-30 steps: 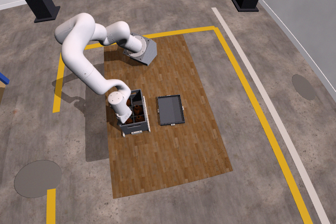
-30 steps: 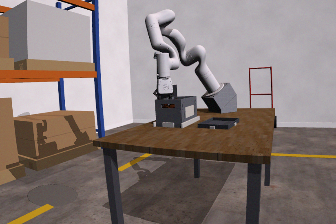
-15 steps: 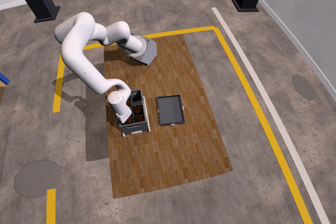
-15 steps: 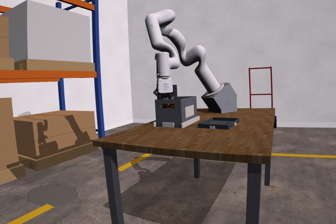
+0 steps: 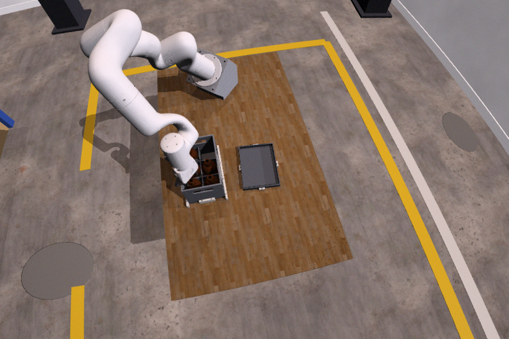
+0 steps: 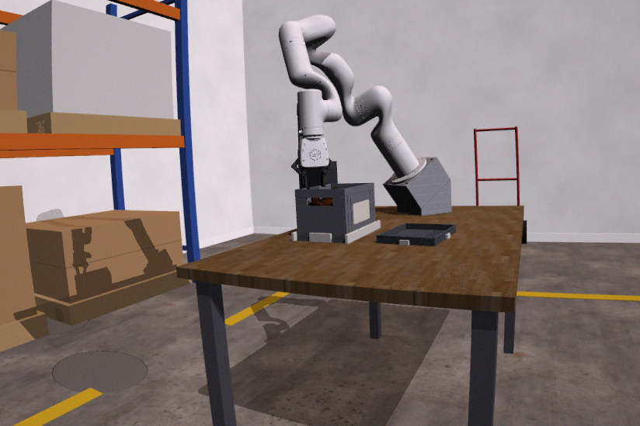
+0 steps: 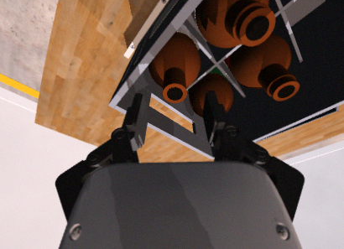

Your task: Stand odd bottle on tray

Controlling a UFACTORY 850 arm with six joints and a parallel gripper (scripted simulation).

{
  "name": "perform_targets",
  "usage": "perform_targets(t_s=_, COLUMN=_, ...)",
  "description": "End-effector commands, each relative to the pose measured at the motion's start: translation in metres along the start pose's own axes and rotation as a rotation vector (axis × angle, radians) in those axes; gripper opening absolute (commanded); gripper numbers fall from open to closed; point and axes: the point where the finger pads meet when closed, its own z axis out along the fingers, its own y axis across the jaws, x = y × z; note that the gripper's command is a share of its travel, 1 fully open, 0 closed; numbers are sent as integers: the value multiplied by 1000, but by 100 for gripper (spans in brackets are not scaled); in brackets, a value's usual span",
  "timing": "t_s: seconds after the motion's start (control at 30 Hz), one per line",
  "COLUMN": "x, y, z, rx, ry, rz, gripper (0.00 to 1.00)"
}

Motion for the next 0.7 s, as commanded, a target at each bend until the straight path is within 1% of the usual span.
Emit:
perform_targets(t_s=0.0, x=0, y=0, z=-14, rx=-1, ry=0, rz=0, gripper=65)
perform_targets(t_s=0.2, x=0, y=0, z=-34, rx=-1, ry=0, rz=0, gripper=65)
perform_targets(t_s=0.33, x=0, y=-1, z=-43, rx=-1, ry=0, rz=0, gripper=65)
perform_targets(t_s=0.43, x=0, y=-1, z=-47, rx=-1, ry=0, rz=0, gripper=65)
perform_targets(t_s=0.67, x=0, y=-1, z=-49, rx=-1, ry=0, rz=0, gripper=65)
